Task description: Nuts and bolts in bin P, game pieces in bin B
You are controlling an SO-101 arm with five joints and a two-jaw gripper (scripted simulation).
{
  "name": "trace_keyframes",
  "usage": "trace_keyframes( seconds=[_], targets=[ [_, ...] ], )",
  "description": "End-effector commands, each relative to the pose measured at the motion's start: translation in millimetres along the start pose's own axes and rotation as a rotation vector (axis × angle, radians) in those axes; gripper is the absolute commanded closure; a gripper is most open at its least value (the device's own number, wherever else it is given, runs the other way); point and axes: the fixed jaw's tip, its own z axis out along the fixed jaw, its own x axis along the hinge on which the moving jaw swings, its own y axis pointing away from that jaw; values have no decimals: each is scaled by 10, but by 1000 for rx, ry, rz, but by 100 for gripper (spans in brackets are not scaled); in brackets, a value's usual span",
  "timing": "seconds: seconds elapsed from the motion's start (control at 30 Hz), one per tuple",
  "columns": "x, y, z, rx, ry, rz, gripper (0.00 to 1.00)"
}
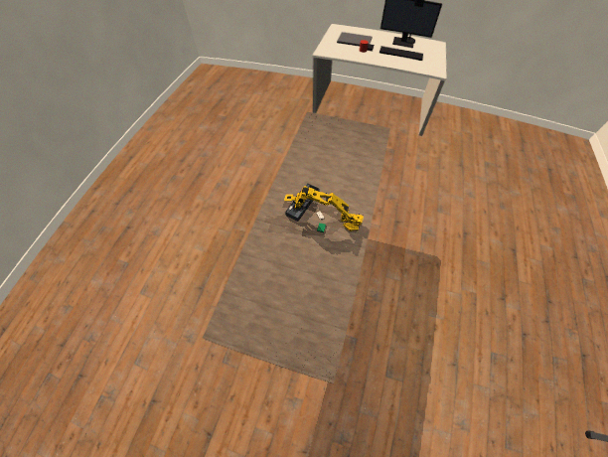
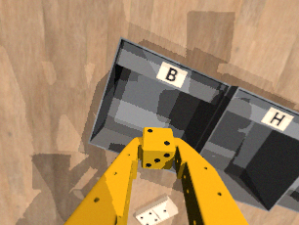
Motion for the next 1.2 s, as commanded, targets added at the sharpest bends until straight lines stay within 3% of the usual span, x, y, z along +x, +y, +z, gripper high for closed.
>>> trace_keyframes(
  seconds=[0.0,0.8,1.17],
  targets=[
    [-127,58,-120,-7,-84,-2,100],
    [-118,58,-88,-7,-75,-2,100],
    [-79,58,36,-7,-42,-2,100]
  ],
)
